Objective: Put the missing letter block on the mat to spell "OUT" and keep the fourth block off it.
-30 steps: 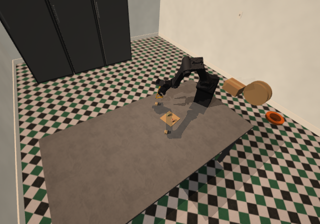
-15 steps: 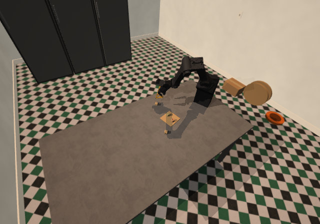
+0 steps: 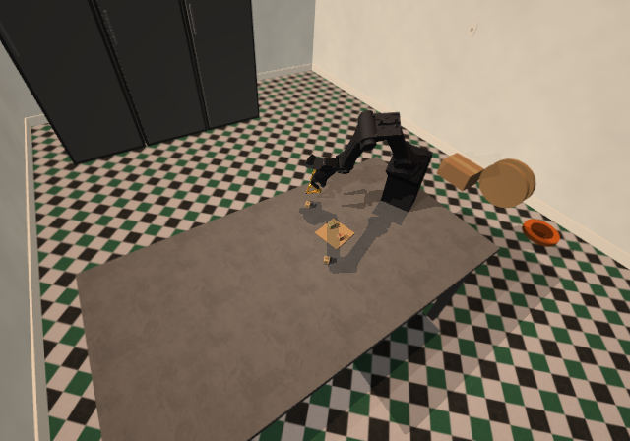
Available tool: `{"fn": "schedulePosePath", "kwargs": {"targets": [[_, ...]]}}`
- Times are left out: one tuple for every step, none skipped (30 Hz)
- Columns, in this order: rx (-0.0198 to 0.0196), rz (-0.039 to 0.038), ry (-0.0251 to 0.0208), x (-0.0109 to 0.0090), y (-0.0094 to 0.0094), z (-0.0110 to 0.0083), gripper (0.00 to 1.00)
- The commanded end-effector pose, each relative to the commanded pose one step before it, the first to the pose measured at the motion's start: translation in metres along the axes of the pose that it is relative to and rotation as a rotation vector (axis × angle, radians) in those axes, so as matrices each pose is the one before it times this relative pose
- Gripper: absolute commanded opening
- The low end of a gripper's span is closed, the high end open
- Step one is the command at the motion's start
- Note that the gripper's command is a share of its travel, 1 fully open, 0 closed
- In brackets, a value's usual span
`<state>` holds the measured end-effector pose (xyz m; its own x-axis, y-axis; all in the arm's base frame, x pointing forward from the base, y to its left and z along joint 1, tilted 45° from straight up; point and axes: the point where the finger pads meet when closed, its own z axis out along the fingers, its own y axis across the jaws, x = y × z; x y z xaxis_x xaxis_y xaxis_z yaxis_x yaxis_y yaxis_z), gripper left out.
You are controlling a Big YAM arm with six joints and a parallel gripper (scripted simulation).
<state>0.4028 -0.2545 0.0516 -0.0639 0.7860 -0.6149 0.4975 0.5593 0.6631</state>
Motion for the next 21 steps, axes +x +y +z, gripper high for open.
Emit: {"fn": "schedulePosePath", "kwargs": {"targets": [[-0.01715,-0.02477,-0.01652,-0.00526,0.00631,0.00081,1.00],[0.01245,0.02162,0.00014,-0.00186,-0.00387,-0.00163,1.00],[-0.00902,-0.00150,0.00955,0.00148,0.00763,0.00182,1.00],[-0.00692,0.00386,-0.00153,-0.00282,0.00590,0.00102,1.00],[-0.00103,0.00195,0.00889,0.00086,0.00475,0.00189,1.00],[-0.00353,0.00282,0.01505,0.00163,0.00763,0.00269,1.00],[-0.00455,0.00362,0.02042,0.00232,0.01054,0.00338,1.00],[-0.00533,0.00423,0.02579,0.00312,0.01359,0.00380,1.00],[-0.00579,0.00456,0.03087,0.00403,0.01666,0.00386,1.00],[-0.00584,0.00456,0.03541,0.00508,0.01959,0.00347,1.00],[0.00000,0.00000,0.00000,0.00000,0.00000,0.00000,1.00],[0.00000,0.00000,0.00000,0.00000,0.00000,0.00000,1.00],[-0.00548,0.00423,0.03919,0.00626,0.02221,0.00260,1.00],[-0.00474,0.00358,0.04206,0.00755,0.02435,0.00128,1.00],[-0.00366,0.00269,0.04389,0.00875,0.02156,-0.00071,1.00],[0.00000,0.00000,0.00000,0.00014,0.00427,0.00033,1.00],[-0.00238,0.00163,0.04461,0.01020,0.02618,-0.00230,1.00],[0.00000,0.00000,0.00000,0.00003,0.00035,0.00000,1.00],[-0.00099,0.00052,0.04421,0.01141,0.02638,-0.00423,1.00],[0.00000,0.00000,0.00000,0.00000,0.00000,0.00000,1.00],[0.00036,-0.00055,0.04273,0.01234,0.02537,-0.00600,1.00]]}}
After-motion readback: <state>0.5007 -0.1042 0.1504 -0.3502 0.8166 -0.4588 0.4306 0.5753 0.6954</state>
